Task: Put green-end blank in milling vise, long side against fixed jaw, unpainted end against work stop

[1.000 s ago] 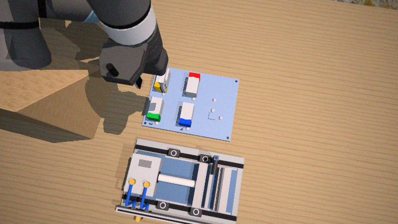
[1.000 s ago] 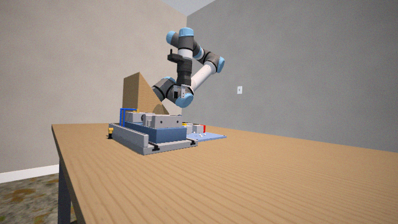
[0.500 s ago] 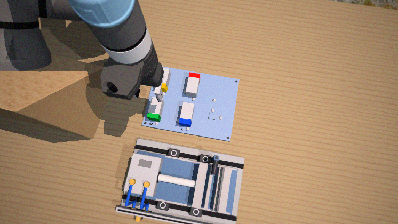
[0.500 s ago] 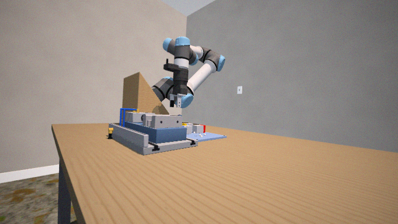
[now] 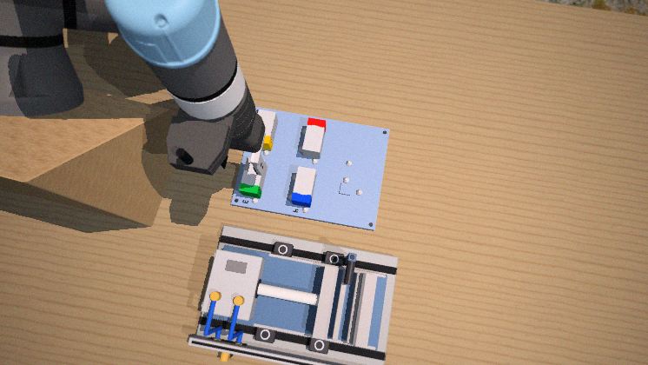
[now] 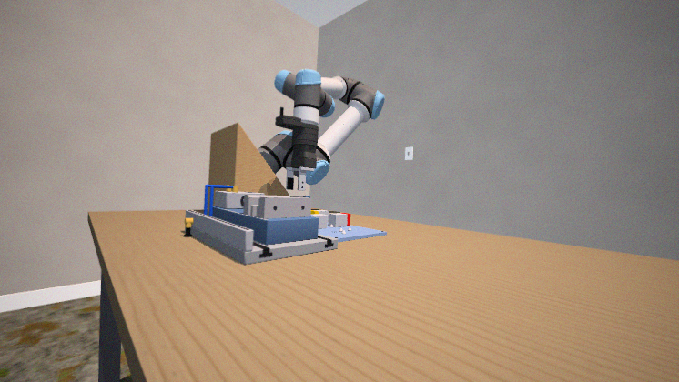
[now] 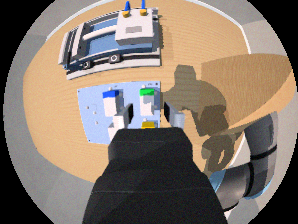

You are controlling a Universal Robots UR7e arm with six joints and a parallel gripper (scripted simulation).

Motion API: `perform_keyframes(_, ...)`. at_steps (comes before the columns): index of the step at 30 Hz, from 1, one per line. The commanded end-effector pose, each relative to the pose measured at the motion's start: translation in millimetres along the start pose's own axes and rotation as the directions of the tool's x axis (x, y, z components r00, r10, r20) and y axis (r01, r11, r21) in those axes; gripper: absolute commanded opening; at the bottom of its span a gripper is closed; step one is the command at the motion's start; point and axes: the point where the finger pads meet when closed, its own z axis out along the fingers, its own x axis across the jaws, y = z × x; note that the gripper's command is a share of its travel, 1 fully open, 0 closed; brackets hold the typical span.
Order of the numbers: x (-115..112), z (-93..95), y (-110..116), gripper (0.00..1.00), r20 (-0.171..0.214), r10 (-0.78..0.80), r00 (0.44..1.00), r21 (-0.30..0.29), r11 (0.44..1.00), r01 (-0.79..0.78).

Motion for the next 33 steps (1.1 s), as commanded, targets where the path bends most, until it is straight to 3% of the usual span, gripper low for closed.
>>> perform_keyframes(1,0,3.9,-2,1.00,0.001,0.000,1.000,0.001,1.000,0.000)
perform_keyframes(33,-2,-7.7,1,1.00,0.001,0.000,1.000,0.001,1.000,0.000)
